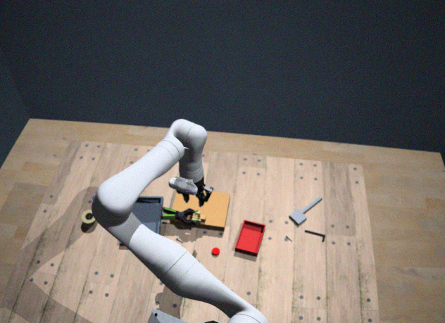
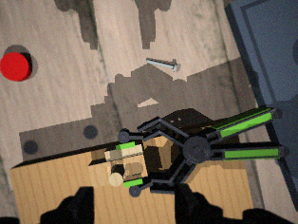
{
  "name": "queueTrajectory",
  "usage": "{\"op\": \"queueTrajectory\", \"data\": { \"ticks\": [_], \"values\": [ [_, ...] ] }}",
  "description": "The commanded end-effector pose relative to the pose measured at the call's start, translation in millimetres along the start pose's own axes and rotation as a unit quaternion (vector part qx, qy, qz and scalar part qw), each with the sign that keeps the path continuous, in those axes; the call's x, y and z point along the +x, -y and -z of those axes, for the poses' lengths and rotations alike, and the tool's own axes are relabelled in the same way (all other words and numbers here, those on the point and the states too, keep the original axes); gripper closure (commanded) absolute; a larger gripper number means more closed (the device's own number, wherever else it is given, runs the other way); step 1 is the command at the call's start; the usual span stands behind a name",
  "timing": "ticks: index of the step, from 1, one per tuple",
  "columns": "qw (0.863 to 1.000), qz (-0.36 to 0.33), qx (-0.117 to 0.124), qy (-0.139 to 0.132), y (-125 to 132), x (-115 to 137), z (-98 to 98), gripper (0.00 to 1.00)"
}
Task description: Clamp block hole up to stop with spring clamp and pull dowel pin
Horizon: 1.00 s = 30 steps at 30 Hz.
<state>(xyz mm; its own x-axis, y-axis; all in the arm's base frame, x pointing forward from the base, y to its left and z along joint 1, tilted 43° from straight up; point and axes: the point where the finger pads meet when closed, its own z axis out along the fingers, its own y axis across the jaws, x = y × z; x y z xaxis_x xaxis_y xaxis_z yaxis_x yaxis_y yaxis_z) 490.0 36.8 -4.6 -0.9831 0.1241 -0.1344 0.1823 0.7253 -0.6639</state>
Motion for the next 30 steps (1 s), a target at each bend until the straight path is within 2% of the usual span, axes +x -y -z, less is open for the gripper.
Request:
{"op": "queueTrajectory", "data": {
  "ticks": [1,30],
  "values": [
    [1.000,0.014,-0.001,0.001,1.6,-0.5,1.1,0.46],
    [0.996,0.086,0.000,-0.001,11.5,-0.9,1.4,0.46]
  ]
}}
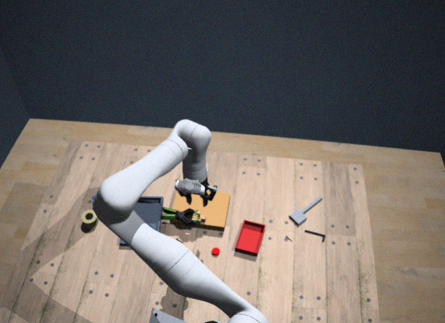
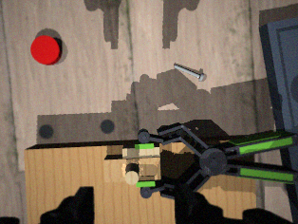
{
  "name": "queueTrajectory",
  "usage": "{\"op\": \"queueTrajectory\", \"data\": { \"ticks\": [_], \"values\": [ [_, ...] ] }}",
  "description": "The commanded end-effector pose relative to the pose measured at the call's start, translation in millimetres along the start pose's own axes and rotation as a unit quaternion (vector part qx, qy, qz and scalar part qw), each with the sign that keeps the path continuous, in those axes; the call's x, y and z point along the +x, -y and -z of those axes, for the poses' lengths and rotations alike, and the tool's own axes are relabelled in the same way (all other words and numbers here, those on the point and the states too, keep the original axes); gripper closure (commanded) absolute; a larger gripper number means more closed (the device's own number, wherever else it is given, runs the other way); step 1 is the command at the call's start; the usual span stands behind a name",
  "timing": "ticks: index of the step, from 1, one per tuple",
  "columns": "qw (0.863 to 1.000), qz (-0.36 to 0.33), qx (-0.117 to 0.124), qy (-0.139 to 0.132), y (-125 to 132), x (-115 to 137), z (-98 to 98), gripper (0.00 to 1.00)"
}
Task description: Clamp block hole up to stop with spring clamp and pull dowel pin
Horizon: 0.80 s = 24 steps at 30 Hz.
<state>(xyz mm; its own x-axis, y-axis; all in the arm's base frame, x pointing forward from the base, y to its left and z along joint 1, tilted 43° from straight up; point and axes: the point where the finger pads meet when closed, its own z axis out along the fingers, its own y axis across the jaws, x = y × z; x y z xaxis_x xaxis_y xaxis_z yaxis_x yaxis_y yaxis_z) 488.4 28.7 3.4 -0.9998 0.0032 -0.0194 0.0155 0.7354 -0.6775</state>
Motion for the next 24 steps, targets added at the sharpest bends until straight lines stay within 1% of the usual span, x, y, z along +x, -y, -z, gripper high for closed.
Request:
{"op": "queueTrajectory", "data": {
  "ticks": [1,22,23,24],
  "values": [
    [1.000,0.004,0.000,0.001,0.2,-0.3,1.0,0.46],
    [1.000,0.011,0.000,0.001,1.3,-0.2,1.0,0.46],
    [1.000,0.011,0.000,0.001,1.3,-0.2,1.0,0.66],
    [1.000,0.011,0.000,0.001,1.3,-0.2,1.0,0.66]
  ]
}}
